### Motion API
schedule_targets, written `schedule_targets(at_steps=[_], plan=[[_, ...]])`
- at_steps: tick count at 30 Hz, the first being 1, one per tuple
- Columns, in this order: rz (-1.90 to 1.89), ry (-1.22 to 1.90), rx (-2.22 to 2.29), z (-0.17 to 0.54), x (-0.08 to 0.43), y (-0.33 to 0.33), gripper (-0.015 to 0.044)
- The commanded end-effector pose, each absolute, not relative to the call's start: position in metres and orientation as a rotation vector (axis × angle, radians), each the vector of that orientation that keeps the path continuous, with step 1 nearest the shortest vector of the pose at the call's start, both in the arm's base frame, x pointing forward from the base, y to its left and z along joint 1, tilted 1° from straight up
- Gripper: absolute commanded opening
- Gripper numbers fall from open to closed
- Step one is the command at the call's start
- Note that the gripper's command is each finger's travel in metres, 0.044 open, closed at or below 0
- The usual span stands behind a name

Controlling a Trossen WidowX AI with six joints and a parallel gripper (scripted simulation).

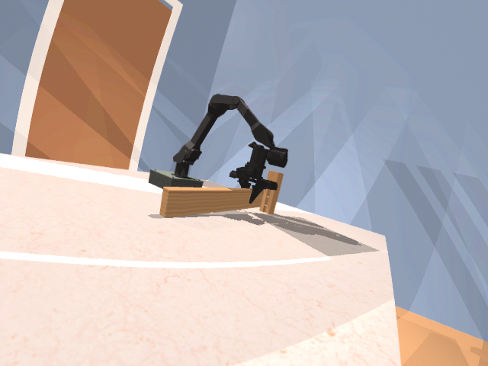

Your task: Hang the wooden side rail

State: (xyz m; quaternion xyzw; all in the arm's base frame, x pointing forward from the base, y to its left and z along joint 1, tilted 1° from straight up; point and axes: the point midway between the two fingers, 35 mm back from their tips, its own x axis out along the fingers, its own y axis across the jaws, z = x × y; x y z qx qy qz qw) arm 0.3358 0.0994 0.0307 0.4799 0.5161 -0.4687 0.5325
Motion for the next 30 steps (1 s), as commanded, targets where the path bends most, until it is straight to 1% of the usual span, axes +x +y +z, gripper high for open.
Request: schedule_targets(at_steps=[1, 30], plan=[[-1.106, 1.218, 1.155, 0.0380, 0.3383, 0.0998, 0.0000], [-1.106, 1.218, 1.156, 0.0368, 0.3404, 0.1025, 0.0000]])
